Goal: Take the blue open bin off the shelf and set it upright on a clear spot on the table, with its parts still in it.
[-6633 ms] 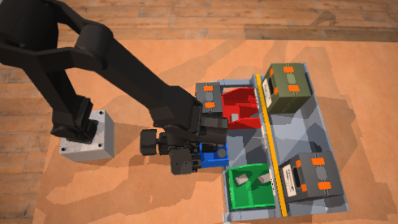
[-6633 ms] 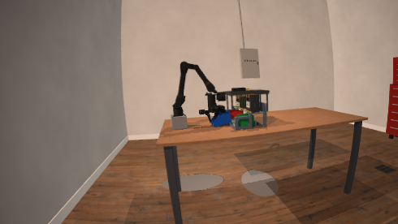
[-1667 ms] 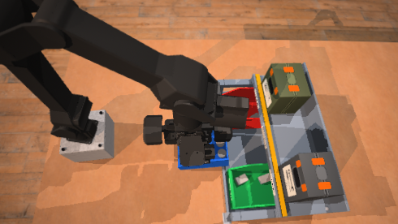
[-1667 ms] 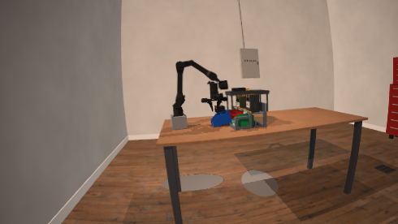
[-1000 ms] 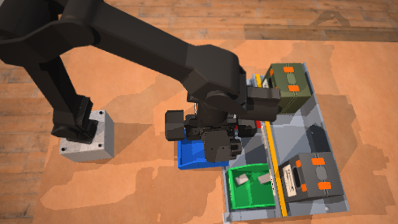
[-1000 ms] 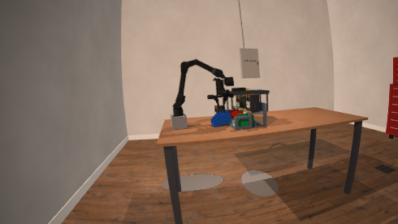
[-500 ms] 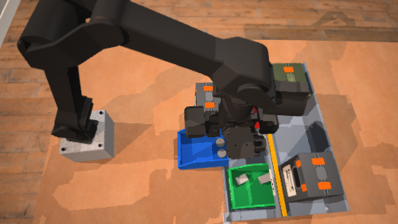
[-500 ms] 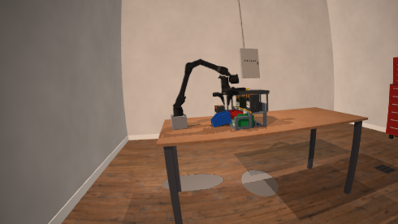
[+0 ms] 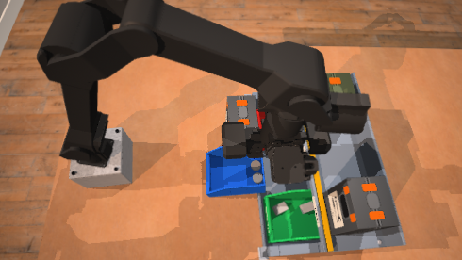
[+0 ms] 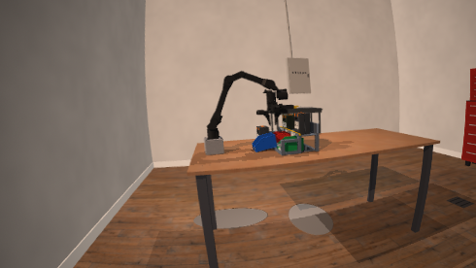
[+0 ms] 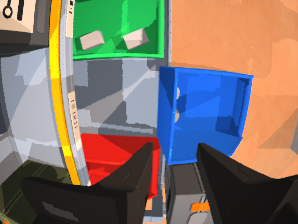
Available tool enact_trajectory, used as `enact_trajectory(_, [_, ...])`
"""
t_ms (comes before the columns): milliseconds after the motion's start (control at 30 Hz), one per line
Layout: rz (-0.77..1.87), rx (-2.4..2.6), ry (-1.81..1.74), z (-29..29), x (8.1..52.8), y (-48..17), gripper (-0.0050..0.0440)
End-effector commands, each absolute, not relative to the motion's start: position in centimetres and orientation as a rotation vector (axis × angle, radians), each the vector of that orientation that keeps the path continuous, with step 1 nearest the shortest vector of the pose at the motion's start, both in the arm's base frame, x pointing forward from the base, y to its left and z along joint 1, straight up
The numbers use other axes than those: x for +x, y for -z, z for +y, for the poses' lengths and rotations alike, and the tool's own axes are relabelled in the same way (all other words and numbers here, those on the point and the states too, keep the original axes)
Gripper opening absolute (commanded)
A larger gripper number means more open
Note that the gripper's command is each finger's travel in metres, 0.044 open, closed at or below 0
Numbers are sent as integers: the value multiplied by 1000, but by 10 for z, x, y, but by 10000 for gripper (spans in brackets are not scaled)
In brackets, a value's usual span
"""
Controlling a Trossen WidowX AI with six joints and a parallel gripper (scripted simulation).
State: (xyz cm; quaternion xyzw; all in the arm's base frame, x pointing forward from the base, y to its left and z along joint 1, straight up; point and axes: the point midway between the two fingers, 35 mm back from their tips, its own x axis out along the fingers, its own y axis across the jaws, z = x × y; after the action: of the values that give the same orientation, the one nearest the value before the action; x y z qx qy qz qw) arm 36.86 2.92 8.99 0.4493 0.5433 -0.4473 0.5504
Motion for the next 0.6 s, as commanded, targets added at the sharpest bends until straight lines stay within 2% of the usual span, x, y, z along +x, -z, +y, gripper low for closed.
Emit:
enact_trajectory(0, [1271,1073,1048,29,369,-91,150])
enact_trajectory(567, [1271,1073,1048,29,369,-82,150])
